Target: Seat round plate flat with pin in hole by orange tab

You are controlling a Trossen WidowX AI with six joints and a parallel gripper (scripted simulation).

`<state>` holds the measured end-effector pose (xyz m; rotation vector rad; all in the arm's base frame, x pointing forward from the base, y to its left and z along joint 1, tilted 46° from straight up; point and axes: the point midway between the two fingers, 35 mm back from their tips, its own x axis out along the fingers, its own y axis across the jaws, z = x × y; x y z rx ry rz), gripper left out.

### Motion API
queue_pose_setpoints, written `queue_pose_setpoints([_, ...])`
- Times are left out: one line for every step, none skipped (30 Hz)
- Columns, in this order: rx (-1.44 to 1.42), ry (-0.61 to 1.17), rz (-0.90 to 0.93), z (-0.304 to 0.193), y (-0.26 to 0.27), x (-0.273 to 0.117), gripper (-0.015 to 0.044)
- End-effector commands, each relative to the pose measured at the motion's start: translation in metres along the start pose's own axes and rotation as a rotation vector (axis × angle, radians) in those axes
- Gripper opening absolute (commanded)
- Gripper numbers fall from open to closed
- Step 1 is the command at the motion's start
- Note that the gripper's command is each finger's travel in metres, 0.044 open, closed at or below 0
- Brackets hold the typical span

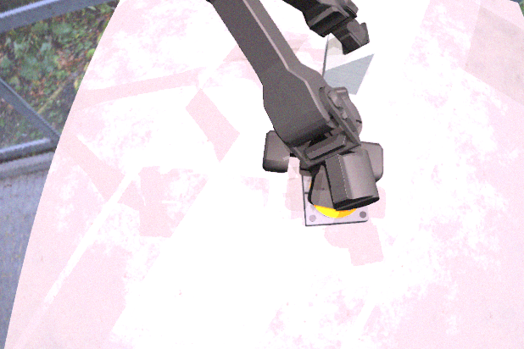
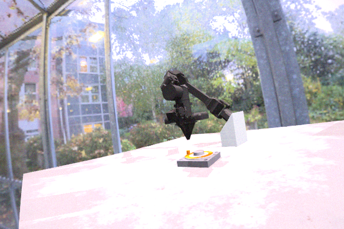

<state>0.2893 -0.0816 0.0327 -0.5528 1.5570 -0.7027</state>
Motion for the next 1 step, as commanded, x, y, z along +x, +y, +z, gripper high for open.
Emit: queue_pose_setpoints([-0.004, -0.001, -0.001, -0.0001, 0.0006, 0.0004, 0.0])
